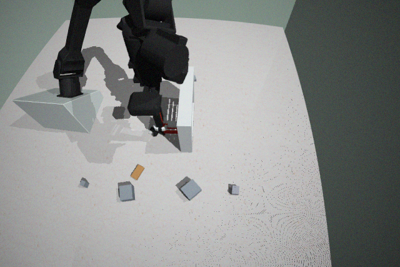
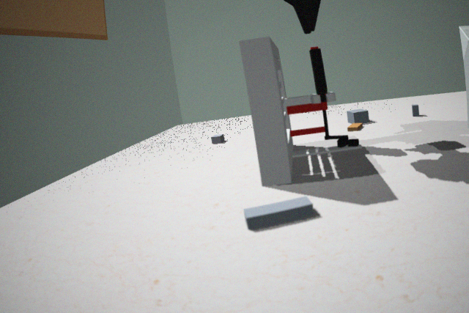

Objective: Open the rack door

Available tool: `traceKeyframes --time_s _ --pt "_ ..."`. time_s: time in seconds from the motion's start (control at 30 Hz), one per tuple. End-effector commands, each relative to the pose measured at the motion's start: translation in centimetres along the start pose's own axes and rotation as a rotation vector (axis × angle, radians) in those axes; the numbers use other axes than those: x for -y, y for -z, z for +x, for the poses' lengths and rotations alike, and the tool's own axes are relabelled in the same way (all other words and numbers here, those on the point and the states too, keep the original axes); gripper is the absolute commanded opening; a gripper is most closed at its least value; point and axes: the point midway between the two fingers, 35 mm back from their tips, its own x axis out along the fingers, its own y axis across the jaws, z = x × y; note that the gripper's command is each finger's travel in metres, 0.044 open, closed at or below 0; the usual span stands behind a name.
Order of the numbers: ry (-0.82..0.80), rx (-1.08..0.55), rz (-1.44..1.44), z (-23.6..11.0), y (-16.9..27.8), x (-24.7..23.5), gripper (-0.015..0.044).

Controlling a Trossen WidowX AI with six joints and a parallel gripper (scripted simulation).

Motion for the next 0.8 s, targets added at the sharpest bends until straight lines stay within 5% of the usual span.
traceKeyframes --time_s 0.0,0.77 --pt "-0.06 -0.02 0.025 0.4 0.3 0.5 0.029" --pt "-0.06 -0.02 0.025 3.4 0.2 0.4 0.029"
